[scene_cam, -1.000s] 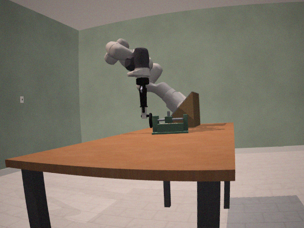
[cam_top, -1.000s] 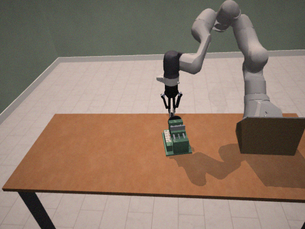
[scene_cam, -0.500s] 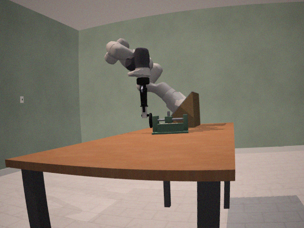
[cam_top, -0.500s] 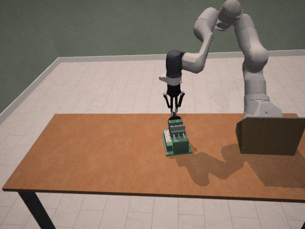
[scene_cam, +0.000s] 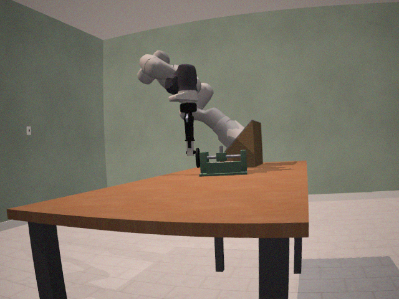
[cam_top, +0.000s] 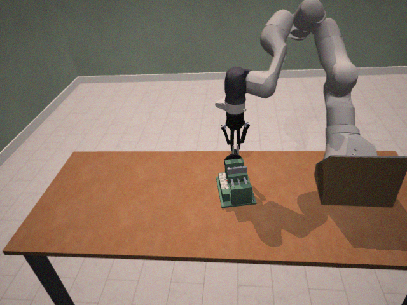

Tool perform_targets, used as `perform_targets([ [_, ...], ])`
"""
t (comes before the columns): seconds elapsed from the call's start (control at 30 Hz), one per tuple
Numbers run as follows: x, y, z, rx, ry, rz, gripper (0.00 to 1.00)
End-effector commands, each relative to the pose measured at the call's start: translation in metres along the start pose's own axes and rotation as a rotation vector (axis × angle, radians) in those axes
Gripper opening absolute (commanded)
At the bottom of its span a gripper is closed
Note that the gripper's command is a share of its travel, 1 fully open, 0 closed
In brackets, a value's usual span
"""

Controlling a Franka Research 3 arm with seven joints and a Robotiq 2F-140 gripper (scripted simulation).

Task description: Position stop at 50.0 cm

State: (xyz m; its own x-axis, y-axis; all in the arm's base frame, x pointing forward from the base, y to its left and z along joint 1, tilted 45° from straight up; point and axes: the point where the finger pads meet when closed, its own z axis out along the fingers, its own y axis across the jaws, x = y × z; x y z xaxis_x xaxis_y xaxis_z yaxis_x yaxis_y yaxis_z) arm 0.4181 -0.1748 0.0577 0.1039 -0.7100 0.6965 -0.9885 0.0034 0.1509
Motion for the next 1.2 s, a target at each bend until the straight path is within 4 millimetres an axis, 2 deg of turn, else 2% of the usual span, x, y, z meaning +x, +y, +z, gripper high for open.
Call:
perform_targets([
  [0.0,0.000,0.007,0.007,-0.006,-0.001,0.008,0.04],
  [0.47,0.000,0.015,0.028,-0.006,-0.001,0.008,0.04],
  [1.17,0.000,0.008,0.047,-0.006,-0.002,0.008,0.04],
])
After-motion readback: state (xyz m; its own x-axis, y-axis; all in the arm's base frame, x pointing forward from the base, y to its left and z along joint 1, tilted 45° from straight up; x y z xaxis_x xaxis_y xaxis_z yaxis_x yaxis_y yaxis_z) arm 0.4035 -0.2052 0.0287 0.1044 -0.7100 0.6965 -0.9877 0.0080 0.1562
